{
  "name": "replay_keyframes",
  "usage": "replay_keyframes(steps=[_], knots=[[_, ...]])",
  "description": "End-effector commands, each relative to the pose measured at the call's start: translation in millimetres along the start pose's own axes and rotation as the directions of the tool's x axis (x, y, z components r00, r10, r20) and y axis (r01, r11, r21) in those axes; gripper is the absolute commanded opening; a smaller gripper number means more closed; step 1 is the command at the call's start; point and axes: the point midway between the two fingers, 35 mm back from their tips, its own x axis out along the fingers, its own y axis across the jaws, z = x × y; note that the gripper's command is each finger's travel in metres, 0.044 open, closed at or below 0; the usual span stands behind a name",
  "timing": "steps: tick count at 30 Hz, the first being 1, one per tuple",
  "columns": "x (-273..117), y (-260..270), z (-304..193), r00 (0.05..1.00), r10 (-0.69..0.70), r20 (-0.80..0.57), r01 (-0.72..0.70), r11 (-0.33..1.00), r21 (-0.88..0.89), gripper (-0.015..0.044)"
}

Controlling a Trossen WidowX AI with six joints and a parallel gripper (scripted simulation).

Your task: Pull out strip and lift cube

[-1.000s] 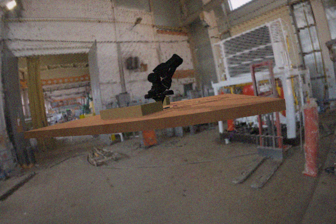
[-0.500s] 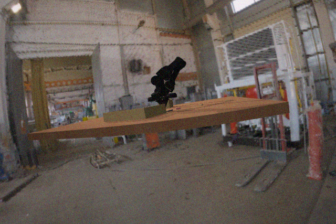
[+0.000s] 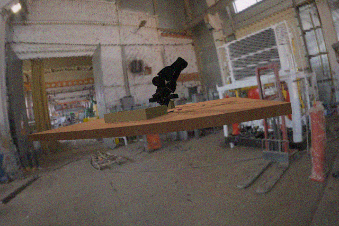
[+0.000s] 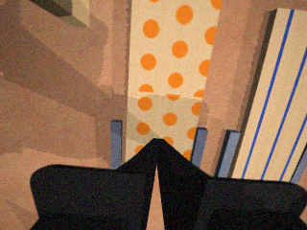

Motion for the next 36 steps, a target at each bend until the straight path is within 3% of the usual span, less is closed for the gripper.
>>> replay_keyframes(steps=[1,36], knots=[[4,-1,0,1.000,-0.004,-0.005,0.004,1.000,0.004,0.0000],[6,0,-39,1.000,-0.004,-0.006,0.004,1.000,0.005,0.0000]])
